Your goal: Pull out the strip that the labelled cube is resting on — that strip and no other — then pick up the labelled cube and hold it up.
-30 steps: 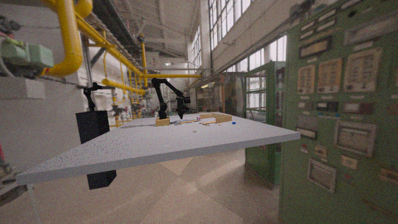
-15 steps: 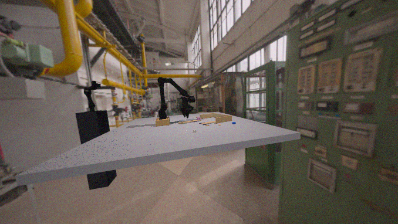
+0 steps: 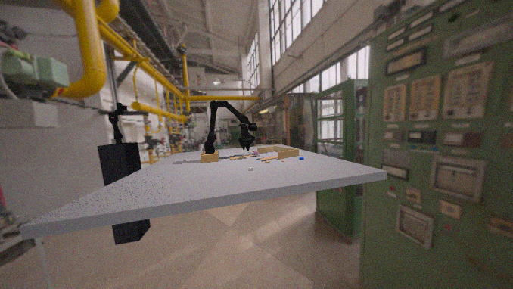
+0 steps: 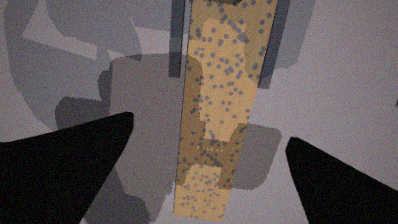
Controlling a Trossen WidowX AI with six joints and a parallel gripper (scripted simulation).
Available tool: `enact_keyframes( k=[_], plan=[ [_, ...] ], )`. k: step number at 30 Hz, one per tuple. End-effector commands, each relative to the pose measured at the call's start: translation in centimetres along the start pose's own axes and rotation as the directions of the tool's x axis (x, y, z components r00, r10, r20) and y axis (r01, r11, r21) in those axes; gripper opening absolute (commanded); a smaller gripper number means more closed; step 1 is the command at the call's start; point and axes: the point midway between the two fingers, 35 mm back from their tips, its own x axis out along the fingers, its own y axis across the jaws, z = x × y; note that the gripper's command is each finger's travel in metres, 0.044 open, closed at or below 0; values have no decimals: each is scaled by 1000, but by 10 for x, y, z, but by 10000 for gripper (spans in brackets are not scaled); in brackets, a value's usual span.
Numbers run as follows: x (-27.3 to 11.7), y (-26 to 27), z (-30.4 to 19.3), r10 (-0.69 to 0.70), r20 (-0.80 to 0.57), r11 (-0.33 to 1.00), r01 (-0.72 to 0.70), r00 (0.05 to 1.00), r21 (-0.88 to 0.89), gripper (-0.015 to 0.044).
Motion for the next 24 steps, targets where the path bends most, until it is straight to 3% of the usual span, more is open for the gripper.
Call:
enact_keyframes(
  k=[1, 24],
  plan=[
    [-2, 1, 15, 1, 1, 1000, -1, 1000, 2, 440],
    [-13, 2, 95, 1, 8, 1000, -1, 1000, 3, 440]
  ],
)
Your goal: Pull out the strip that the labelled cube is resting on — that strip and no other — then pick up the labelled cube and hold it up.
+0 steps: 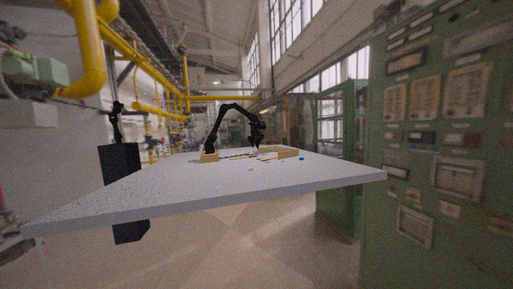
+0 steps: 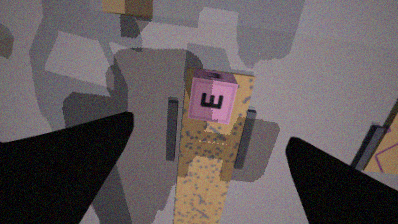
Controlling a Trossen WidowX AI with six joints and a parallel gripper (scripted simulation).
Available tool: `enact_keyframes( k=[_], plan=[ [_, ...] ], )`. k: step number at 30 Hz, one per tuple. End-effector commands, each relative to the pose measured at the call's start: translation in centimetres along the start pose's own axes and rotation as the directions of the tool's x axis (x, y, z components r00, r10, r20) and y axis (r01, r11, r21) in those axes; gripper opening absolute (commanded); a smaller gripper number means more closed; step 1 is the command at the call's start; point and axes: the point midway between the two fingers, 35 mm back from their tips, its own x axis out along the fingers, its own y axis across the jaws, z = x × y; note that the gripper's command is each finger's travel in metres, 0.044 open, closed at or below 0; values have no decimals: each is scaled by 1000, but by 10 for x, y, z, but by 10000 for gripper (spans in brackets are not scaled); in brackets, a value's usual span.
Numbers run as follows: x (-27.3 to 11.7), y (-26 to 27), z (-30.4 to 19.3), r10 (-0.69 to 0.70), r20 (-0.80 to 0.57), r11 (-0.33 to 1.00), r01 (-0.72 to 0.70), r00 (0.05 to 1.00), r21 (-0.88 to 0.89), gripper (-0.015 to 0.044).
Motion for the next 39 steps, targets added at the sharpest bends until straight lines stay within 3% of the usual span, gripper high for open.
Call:
enact_keyframes(
  k=[1, 8, 39],
  plan=[
    [-1, 0, 7, 2, -2, 1000, -2, 1000, 3, 414],
    [9, 0, 8, 2, -2, 1000, -2, 1000, 3, 250],
    [54, 1, 7, 2, -2, 1000, -2, 1000, 3, 250]
  ],
)
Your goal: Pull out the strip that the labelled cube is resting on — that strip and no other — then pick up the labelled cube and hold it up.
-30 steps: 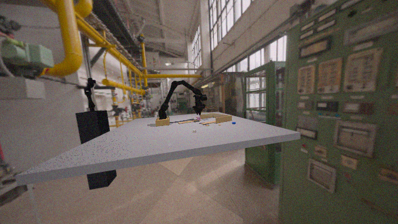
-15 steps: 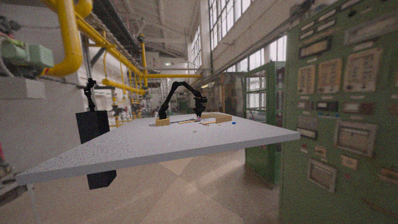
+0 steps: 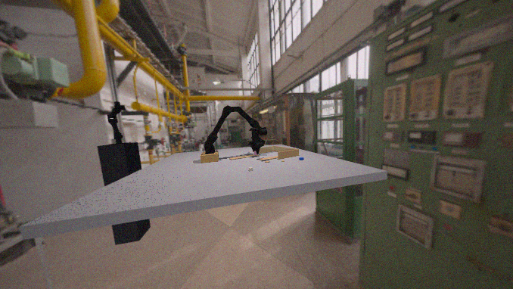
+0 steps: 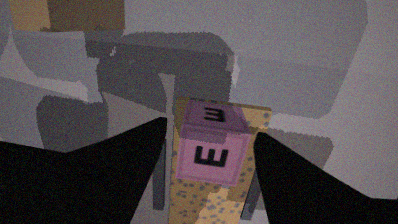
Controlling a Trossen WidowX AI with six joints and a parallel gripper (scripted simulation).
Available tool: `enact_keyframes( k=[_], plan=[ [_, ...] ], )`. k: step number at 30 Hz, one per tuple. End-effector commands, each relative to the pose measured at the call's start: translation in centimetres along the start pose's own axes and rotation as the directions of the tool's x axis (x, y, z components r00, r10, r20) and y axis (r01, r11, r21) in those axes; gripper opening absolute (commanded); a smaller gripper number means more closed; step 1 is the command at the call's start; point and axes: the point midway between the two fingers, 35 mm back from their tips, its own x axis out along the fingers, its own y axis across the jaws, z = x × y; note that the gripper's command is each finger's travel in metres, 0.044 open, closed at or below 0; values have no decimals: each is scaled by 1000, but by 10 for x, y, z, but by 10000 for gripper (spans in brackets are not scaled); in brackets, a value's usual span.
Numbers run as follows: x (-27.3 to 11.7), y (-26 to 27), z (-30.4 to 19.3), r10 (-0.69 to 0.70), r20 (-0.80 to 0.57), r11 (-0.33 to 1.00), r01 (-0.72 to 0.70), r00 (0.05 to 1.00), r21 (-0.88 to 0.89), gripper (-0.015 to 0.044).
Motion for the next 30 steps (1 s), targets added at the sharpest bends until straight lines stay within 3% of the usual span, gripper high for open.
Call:
enact_keyframes(
  k=[1, 4, 11, 15, 30],
  plan=[
    [0, 0, 0, 0, 0, 1000, 0, 1000, 0, 224],
    [0, 0, 0, 0, 0, 1000, 0, 1000, 0, 145],
    [0, 0, 0, 0, 0, 1000, 0, 1000, 0, 98],
    [-2, 0, -2, 0, 0, 1000, 0, 1000, 0, 0],
    [-40, 7, -57, 2, -5, 1000, -2, 1000, -3, 0]
  ],
)
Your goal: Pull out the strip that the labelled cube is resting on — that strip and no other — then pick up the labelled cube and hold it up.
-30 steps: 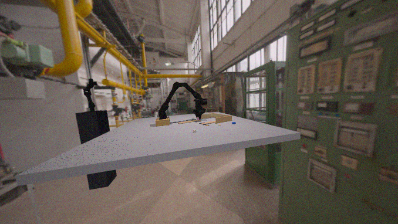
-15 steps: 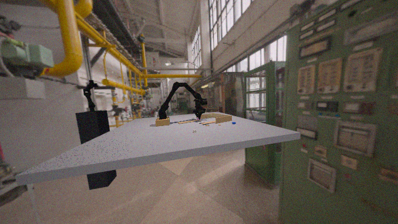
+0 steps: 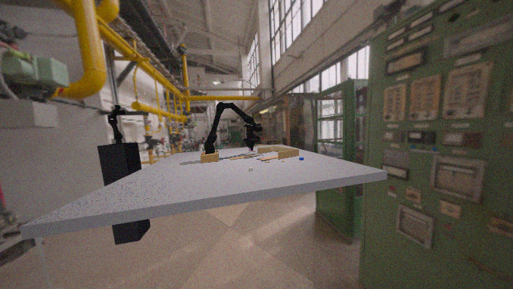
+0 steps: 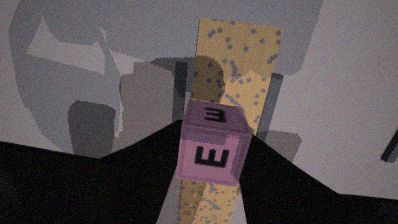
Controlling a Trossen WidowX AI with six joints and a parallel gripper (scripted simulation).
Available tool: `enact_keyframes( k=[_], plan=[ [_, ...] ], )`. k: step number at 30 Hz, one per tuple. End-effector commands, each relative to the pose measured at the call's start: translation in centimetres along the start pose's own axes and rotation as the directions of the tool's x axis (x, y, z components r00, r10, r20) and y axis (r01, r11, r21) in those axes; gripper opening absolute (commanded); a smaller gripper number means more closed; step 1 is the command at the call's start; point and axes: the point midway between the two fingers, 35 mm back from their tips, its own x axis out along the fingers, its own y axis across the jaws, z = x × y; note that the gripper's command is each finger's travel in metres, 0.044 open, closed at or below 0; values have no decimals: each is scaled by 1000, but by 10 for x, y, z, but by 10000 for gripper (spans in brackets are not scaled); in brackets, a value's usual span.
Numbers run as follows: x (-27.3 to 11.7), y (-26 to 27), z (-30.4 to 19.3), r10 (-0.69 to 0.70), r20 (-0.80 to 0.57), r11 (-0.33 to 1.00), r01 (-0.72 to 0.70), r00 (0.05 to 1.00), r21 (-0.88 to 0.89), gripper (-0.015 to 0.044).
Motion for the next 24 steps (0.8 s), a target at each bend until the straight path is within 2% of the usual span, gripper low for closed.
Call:
enact_keyframes(
  k=[1, 12, 18, 24],
  plan=[
    [-8, 2, -14, 2, -2, 1000, -2, 1000, 2, 0],
    [-9, 4, -33, 2, -4, 1000, -2, 1000, 2, 0],
    [-40, 4, -33, 3, -3, 1000, -3, 1000, 1, 0],
    [-44, 4, -33, 3, -4, 1000, -3, 1000, 2, 0]
  ],
)
